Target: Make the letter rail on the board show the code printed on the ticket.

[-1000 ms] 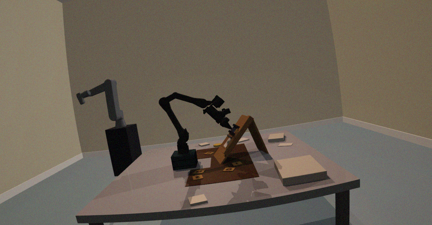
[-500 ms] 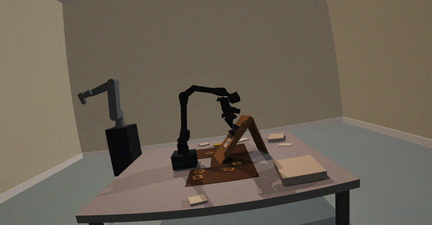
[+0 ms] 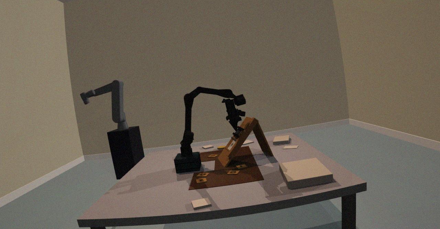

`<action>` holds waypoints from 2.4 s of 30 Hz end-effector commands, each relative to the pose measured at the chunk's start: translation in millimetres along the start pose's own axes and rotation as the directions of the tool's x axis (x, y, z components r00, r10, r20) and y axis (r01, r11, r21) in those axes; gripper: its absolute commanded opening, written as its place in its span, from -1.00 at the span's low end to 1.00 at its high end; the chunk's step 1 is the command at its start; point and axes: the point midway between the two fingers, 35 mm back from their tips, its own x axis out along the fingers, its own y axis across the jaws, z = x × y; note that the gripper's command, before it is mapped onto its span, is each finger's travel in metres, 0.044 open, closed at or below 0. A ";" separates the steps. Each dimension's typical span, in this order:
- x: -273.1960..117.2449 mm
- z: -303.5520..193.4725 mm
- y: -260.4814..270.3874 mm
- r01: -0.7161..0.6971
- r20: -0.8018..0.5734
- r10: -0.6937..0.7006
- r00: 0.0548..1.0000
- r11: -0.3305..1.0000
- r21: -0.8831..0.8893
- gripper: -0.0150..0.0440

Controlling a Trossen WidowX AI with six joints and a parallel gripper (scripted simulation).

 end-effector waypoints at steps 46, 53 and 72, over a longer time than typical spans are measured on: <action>15.3 20.3 -0.7 0.003 0.006 -0.003 1.000 1.000 0.002 -0.49; 16.8 21.2 -0.7 0.003 0.006 -0.003 1.000 1.000 0.002 -0.49; 16.8 18.2 -7.1 0.003 0.006 -0.003 1.000 1.000 0.002 -0.49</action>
